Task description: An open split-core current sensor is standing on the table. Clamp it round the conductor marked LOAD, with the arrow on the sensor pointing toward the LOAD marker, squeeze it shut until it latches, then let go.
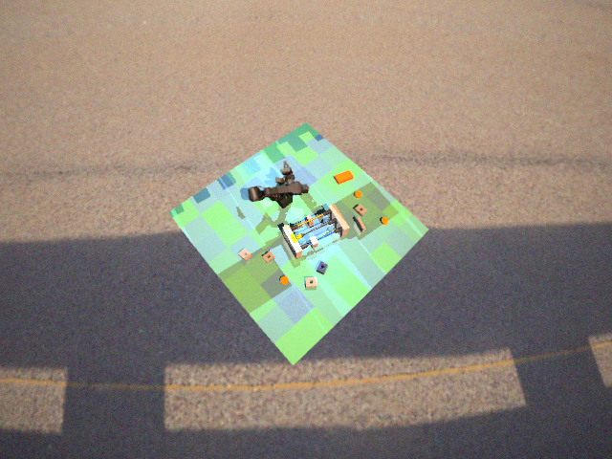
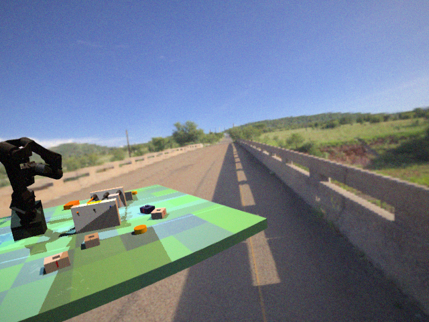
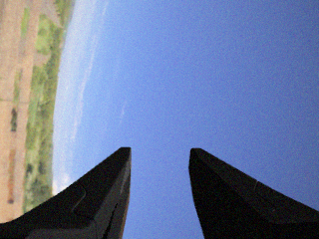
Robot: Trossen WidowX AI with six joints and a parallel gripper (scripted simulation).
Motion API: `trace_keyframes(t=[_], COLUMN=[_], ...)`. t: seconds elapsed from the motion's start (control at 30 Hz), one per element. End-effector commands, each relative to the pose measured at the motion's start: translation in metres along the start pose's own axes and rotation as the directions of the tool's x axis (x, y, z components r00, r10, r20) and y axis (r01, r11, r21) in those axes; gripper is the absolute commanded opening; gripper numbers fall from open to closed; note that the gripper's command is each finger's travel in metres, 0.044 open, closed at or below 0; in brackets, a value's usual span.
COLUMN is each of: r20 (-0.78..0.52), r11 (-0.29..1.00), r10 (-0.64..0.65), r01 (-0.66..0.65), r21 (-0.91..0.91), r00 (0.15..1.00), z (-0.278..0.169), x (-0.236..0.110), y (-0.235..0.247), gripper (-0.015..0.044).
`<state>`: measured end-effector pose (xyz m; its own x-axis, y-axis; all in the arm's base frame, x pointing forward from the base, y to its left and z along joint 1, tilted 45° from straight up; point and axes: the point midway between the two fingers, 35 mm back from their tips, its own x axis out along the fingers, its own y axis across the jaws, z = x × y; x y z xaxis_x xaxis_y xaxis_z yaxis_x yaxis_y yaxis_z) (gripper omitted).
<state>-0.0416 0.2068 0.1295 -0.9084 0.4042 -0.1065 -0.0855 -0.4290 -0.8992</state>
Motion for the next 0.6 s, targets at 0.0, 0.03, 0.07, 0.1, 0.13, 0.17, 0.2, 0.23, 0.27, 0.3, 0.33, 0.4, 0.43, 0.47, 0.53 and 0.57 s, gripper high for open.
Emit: trace_keyframes(t=[0.0,0.03,0.07,0.1,0.13,0.17,0.2,0.23,0.27,0.3,0.33,0.4,0.43,0.47,0.53,0.57], r20=[-0.001,-0.002,-0.006,-0.013,-0.025,-0.04,-0.061,-0.085,-0.116,-0.149,-0.184,-0.261,-0.302,-0.344,-0.431,-0.475], r11=[1.0,0.999,0.995,0.983,0.96,0.925,0.88,0.828,0.766,0.696,0.618,0.445,0.352,0.256,0.06,-0.038], r10=[0.003,0.012,0.027,0.048,0.077,0.107,0.136,0.16,0.183,0.205,0.227,0.269,0.288,0.306,0.338,0.351], r01=[-0.003,-0.012,-0.027,-0.05,-0.081,-0.114,-0.148,-0.181,-0.215,-0.251,-0.288,-0.36,-0.394,-0.425,-0.476,-0.495], r21=[-0.011,-0.044,-0.099,-0.174,-0.267,-0.362,-0.452,-0.53,-0.605,-0.673,-0.732,-0.82,-0.849,-0.868,-0.877,-0.868], r00=[1.0,1.0,1.0,0.999,0.997,0.993,0.989,0.983,0.976,0.967,0.956,0.927,0.909,0.888,0.837,0.807], z=[0.0,0.0,-0.001,-0.002,-0.004,-0.006,-0.009,-0.013,-0.017,-0.022,-0.027,-0.037,-0.042,-0.047,-0.058,-0.063], x=[0.0,-0.001,-0.003,-0.005,-0.008,-0.011,-0.015,-0.019,-0.025,-0.03,-0.036,-0.049,-0.056,-0.063,-0.08,-0.089], y=[0.0,0.002,0.004,0.007,0.01,0.014,0.018,0.021,0.023,0.026,0.028,0.032,0.034,0.035,0.037,0.037], gripper=[0.0144,0.017,0.0196,0.0223,0.0249,0.0275,0.0301,0.0328,0.0354,0.038,0.0406,0.044,0.044,0.044,0.044,0.044])
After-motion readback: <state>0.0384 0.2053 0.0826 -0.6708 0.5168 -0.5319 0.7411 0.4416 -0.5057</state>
